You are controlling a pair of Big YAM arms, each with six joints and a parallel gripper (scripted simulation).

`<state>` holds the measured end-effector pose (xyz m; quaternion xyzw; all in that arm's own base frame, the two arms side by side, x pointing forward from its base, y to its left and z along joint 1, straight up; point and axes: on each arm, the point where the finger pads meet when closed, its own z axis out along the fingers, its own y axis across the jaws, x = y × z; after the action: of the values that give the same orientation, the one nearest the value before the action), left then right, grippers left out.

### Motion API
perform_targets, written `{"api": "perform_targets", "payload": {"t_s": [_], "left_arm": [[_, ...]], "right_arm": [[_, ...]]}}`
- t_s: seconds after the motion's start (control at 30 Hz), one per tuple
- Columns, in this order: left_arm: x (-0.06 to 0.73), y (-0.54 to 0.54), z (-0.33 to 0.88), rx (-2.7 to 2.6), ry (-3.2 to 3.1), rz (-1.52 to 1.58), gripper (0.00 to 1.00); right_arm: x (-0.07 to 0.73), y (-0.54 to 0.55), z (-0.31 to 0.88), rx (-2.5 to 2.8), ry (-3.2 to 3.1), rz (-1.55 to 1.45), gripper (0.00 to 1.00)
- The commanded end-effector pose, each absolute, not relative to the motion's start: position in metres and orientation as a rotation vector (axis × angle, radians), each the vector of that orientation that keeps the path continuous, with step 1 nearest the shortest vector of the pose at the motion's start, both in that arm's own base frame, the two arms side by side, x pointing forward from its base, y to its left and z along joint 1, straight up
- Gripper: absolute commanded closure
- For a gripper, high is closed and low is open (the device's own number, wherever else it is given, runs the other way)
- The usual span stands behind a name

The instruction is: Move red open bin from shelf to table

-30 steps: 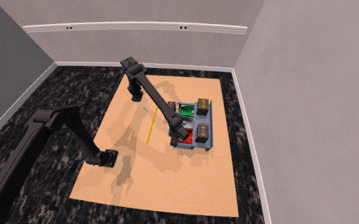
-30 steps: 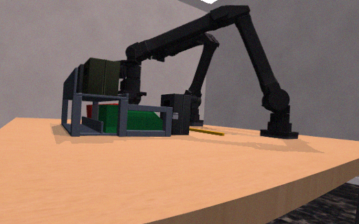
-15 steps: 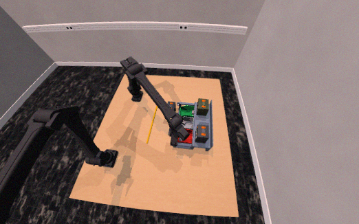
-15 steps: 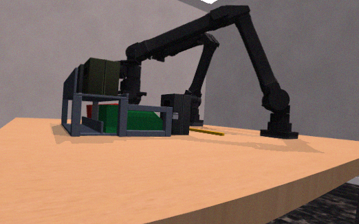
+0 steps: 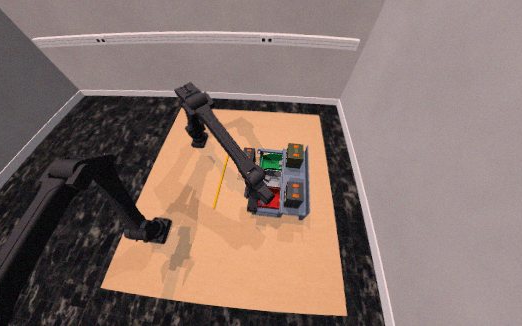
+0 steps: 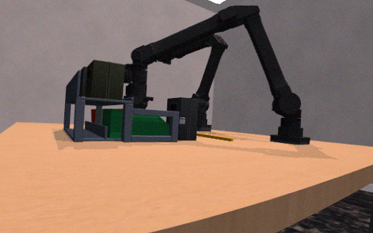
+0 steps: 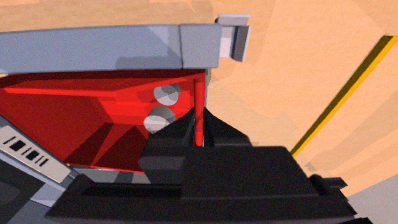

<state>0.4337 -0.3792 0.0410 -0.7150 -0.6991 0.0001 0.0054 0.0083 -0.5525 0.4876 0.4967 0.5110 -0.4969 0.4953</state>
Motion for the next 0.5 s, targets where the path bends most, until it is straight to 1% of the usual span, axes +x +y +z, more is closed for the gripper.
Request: {"api": "perform_targets", "payload": {"t_s": [0.0,0.47], "left_arm": [[0.432,-0.388,0.066,-2.271,-2.228,-0.008,1.00],[0.411,-0.388,0.065,-2.273,-2.229,-0.002,1.00]], "right_arm": [[0.003,-0.545,0.501,1.205,1.212,-1.205,0.00],[0.003,-0.545,0.501,1.205,1.212,-1.205,0.00]]}}
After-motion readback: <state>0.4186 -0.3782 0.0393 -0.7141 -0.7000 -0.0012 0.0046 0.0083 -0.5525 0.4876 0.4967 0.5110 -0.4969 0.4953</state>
